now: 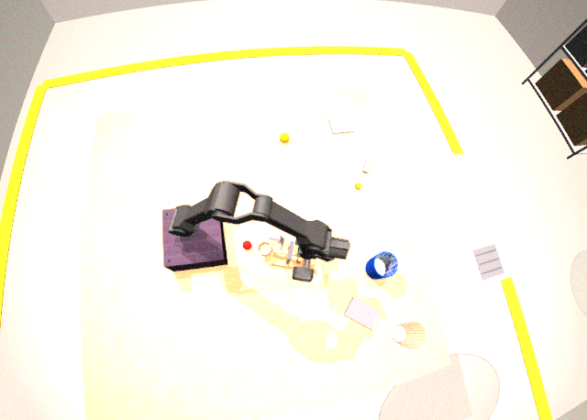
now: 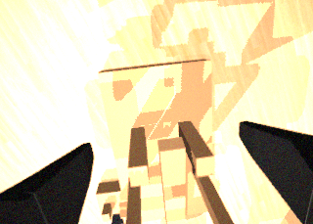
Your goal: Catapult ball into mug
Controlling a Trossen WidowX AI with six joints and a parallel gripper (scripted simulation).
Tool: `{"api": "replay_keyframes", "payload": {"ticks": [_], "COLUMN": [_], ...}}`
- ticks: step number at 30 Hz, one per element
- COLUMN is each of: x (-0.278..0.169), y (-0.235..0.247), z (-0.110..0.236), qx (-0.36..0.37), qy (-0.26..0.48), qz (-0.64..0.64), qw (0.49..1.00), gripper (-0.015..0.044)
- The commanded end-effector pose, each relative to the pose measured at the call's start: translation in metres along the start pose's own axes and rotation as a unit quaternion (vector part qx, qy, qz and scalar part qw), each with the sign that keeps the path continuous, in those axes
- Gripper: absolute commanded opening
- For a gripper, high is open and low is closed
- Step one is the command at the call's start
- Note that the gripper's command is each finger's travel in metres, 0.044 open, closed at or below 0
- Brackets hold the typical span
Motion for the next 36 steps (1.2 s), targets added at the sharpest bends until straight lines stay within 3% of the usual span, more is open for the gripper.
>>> {"api": "replay_keyframes", "payload": {"ticks": [1, 12, 23, 30, 33, 36], "x": [-0.002, -0.002, -0.001, -0.001, 0.000, -0.001], "y": [0.000, 0.000, 0.000, 0.000, 0.000, 0.000], "z": [-0.009, -0.021, -0.018, -0.015, 0.021, 0.032], "qx": [0.000, 0.000, 0.000, 0.000, 0.000, 0.000], "qy": [0.004, 0.004, 0.002, 0.002, 0.002, 0.002], "qz": [-0.002, -0.002, 0.001, 0.001, 0.001, 0.001], "qw": [1.000, 1.000, 1.000, 1.000, 1.000, 1.000], "gripper": [0.0440, 0.0440, 0.0151, 0.0085, 0.0006, 0.0000]}}
Point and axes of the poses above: the point midway between the two fingers, 35 mm back from their tips, its own z axis back along the fingers, its own y axis across the jaws, x = y × z, the point moved 10 cm from there along z, back along the fingers, and after that the axes turned 2 degrees about -z, right-handed, at the moved point
